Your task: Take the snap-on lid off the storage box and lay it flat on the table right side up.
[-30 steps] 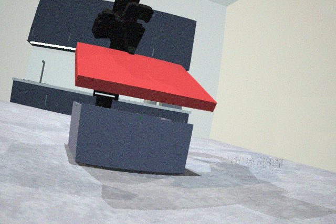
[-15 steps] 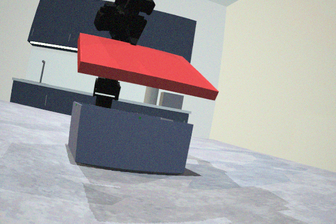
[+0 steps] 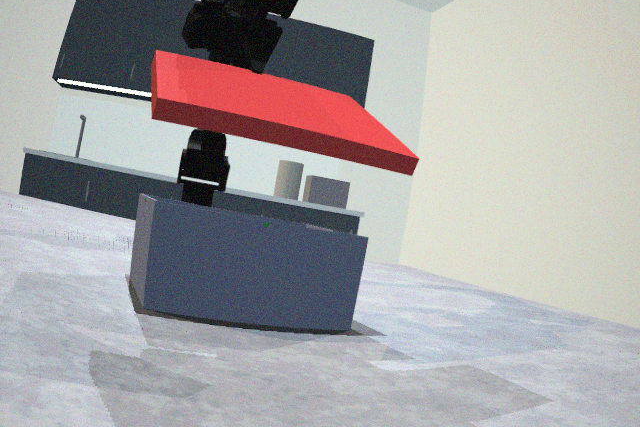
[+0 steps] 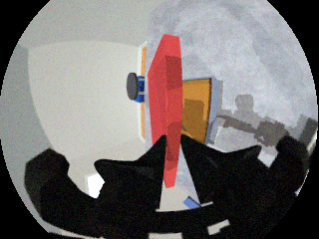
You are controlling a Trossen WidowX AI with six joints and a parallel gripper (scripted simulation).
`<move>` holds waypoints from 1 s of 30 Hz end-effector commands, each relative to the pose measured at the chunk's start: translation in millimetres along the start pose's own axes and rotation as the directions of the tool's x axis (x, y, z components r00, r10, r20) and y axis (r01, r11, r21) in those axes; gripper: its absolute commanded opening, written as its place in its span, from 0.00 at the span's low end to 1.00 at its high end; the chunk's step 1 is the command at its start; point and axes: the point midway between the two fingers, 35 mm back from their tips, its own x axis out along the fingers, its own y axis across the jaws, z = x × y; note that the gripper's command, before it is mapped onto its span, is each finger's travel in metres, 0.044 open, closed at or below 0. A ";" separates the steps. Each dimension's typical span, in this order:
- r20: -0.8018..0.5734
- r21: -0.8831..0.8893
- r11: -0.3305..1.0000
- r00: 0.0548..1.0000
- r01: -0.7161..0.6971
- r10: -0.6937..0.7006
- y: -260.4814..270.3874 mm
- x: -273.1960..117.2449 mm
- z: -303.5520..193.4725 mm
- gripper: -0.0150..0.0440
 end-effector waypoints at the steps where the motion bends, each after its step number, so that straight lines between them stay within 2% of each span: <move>1: 0.005 0.001 1.000 1.000 -0.019 0.019 6.2 -3.5 0.5 0.25; 30: 0.001 0.006 1.000 1.000 -0.019 0.019 -3.3 -2.2 -54.9 0.25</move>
